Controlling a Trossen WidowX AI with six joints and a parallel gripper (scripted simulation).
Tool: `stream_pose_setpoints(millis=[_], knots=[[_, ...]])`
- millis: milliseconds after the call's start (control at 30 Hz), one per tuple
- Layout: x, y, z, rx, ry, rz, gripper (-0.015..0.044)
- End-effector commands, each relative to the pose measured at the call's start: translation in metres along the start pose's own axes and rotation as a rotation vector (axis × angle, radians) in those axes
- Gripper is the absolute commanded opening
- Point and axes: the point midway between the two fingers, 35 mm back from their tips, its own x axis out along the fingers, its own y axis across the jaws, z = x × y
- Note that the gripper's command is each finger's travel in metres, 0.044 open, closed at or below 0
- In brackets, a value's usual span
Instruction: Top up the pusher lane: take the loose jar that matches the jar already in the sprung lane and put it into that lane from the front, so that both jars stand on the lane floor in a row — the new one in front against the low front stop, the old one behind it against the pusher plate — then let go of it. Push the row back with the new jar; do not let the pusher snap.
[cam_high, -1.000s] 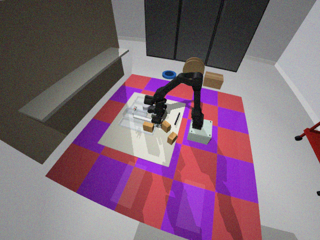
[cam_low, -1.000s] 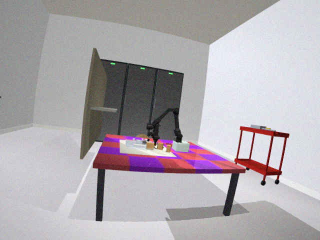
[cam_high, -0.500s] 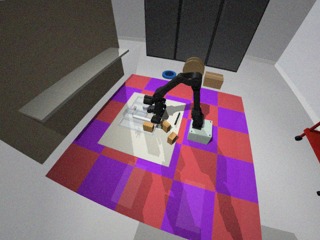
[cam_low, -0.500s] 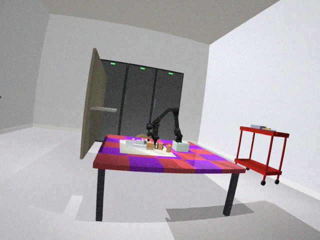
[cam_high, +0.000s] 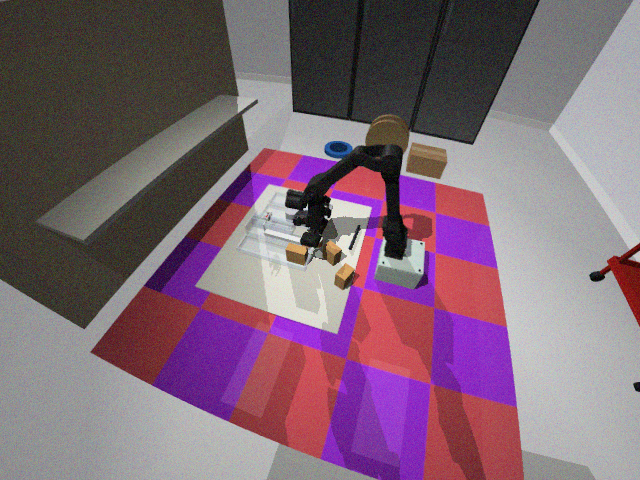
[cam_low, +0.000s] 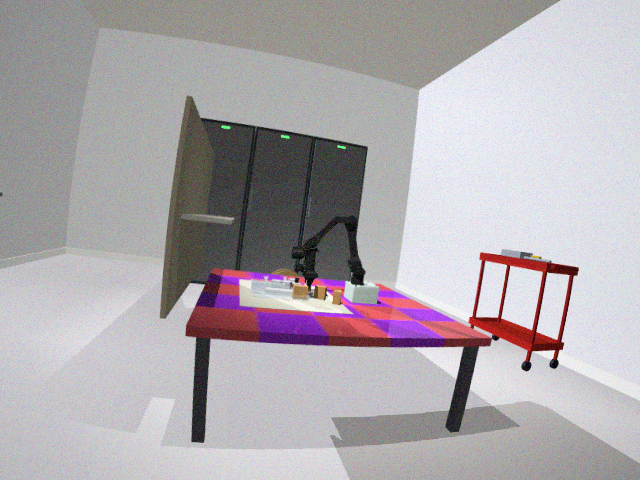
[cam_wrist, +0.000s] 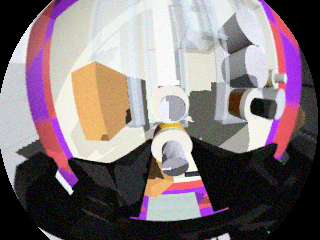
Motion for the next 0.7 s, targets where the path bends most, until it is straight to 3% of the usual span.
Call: stream_pose_setpoints(millis=[0,667], knots=[[-0.0040,-0.0005,0.0127,0.002,-0.036,-0.003,0.0000],[-0.0054,-0.0005,0.0197,0.002,-0.037,-0.003,0.0000]])
